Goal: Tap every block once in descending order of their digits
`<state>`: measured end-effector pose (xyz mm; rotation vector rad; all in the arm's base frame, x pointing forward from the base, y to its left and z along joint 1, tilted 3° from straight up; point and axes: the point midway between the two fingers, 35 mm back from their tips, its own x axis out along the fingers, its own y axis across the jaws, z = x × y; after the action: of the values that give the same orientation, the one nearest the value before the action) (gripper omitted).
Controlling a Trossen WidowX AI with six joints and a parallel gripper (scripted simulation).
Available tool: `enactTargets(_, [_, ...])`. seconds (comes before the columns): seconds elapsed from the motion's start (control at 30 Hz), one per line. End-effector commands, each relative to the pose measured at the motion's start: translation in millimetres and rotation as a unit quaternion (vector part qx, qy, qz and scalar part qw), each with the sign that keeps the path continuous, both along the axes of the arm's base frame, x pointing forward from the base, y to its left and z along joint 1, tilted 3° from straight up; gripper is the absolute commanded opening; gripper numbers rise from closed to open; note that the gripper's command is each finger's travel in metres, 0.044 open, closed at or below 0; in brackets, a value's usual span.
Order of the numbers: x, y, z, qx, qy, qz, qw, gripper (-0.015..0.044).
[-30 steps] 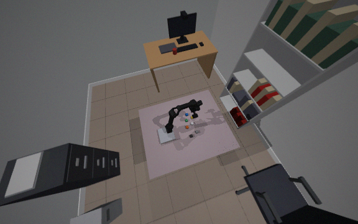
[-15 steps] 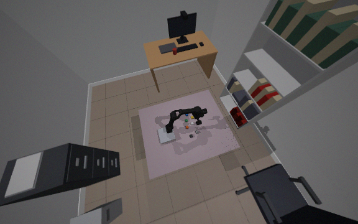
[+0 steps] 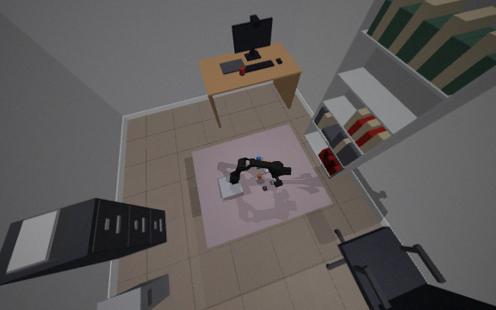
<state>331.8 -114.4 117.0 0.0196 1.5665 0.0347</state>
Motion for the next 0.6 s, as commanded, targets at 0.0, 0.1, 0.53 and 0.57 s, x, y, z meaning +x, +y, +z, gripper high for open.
enactTargets(0.0, [-1, -3, -1, 0.002, 0.0, 0.003, 1.0, 0.04])
enactTargets(0.1, [-1, -3, -1, 0.002, 0.0, 0.003, 1.0, 0.04])
enactTargets(0.53, [15, 56, 2, 0.003, -0.001, 0.003, 1.0, 0.04])
enactTargets(0.57, [18, 74, 2, 0.004, -0.001, 0.003, 1.0, 0.04])
